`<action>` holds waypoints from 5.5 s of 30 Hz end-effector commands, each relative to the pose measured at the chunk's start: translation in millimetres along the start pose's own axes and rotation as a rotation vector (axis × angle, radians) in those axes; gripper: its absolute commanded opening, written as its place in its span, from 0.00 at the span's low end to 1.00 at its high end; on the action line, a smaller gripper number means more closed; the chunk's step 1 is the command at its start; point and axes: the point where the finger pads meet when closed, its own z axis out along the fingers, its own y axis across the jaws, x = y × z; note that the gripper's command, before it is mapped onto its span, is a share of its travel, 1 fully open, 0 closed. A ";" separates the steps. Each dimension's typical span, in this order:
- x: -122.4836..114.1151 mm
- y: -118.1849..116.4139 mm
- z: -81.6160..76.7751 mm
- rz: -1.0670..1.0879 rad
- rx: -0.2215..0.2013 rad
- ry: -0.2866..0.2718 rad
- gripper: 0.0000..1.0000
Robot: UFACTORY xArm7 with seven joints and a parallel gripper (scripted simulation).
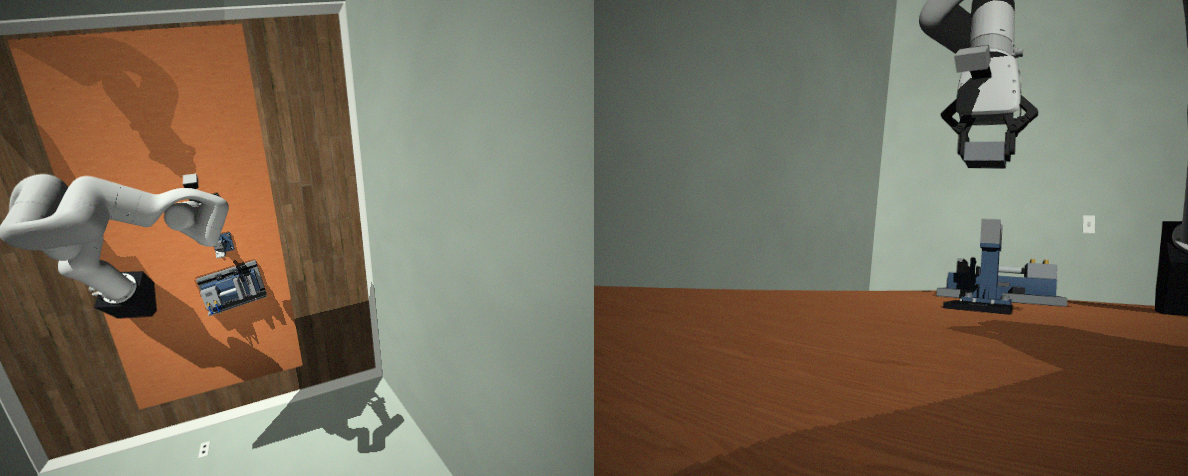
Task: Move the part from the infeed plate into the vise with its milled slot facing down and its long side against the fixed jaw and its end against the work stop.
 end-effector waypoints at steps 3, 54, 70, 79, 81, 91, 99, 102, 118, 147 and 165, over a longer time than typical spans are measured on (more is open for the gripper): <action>1.8 6.7 -0.4 0.029 -0.028 0.009 0.00; 19.8 143.2 -22.6 0.761 -0.509 0.296 0.00; 3.3 196.8 -54.5 1.133 -0.687 0.475 0.00; -13.1 220.5 -74.9 1.343 -0.773 0.585 0.00; -16.5 224.2 -78.5 1.380 -0.787 0.605 0.00; -40.0 242.8 -100.5 1.608 -0.867 0.732 0.00; -63.8 253.7 -118.5 1.806 -0.929 0.849 0.00; -74.3 256.7 -125.5 1.887 -0.951 0.898 0.00; -126.3 259.6 -152.1 2.259 -1.040 1.137 0.00; -219.8 223.4 -169.7 2.923 -1.132 1.623 0.00; -266.3 178.0 -156.3 3.348 -1.143 1.982 0.00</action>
